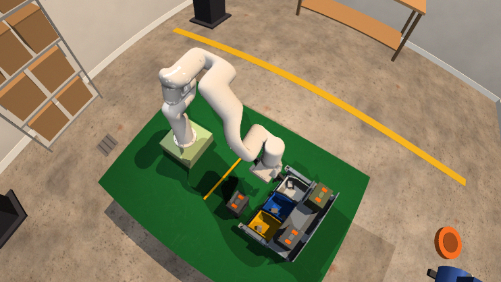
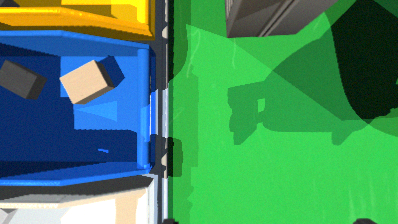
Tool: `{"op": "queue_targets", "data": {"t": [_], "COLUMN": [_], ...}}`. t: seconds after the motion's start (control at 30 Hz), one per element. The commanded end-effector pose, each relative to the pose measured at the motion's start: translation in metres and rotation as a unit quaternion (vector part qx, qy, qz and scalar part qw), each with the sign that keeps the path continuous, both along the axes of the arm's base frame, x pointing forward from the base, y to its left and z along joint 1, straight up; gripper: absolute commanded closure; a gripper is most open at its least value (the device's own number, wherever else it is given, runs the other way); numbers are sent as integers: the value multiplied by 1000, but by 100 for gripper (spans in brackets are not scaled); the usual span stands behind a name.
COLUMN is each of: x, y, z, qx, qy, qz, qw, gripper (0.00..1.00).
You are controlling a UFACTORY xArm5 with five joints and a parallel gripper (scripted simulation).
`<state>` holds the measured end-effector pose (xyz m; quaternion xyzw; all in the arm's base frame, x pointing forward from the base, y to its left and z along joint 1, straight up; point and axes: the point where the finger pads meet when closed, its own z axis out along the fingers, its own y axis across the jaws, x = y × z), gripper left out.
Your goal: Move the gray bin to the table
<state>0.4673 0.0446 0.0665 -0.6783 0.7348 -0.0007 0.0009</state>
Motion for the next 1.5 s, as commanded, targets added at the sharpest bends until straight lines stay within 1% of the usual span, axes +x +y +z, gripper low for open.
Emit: {"op": "queue_targets", "data": {"t": [0.0, 0.2, 0.23, 0.3, 0.33, 0.77, 0.8, 0.87, 0.93, 1.43, 1.47], "x": [12, 27, 32, 32, 37, 70, 76, 76, 81, 81, 81], "y": [3, 8, 9, 9, 11, 20, 22, 22, 23, 23, 23], "z": [1, 2, 2, 2, 2, 2, 2, 2, 2, 2, 2], "qx": [3, 3, 3, 3, 3, 3, 3, 3, 3, 3, 0], "qy": [-1, -1, -1, -1, -1, -1, -1, -1, -1, -1, -2], "qz": [0, 0, 0, 0, 0, 0, 0, 0, 0, 0, 0], "qw": [1000, 1000, 1000, 1000, 1000, 1000, 1000, 1000, 1000, 1000, 1000], "gripper": [0, 0, 0, 0, 0, 0, 0, 0, 0, 0, 0]}}
